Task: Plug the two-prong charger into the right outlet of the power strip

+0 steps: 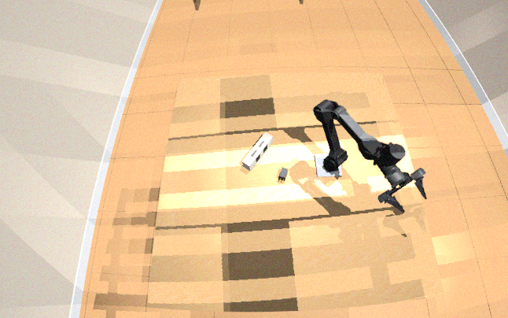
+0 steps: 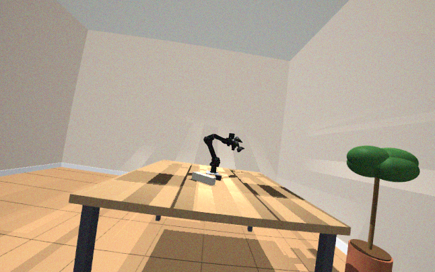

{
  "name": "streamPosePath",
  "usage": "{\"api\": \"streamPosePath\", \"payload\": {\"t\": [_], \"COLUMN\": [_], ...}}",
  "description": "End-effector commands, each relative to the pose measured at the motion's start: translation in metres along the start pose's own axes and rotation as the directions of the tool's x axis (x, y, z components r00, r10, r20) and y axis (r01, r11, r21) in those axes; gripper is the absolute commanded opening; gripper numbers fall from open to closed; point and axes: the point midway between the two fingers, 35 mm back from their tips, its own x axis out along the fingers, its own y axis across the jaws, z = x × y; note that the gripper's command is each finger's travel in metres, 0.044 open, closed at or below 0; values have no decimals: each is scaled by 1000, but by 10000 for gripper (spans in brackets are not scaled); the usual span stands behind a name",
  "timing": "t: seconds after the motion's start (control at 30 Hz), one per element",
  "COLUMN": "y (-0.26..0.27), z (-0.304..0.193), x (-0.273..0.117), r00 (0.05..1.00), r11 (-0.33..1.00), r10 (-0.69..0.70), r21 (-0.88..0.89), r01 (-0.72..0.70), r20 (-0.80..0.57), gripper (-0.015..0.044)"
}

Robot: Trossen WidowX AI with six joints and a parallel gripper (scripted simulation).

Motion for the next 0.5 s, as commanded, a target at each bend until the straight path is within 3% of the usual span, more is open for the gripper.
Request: {"api": "streamPosePath", "payload": {"t": [0.0,0.47], "y": [16,73], "z": [-11,-40], "x": [4,9], "r00": [998,964], "r11": [998,956], "r10": [57,259], "r21": [41,159], "r01": [-56,-246], "r20": [-20,-64], "gripper": [440,440]}}
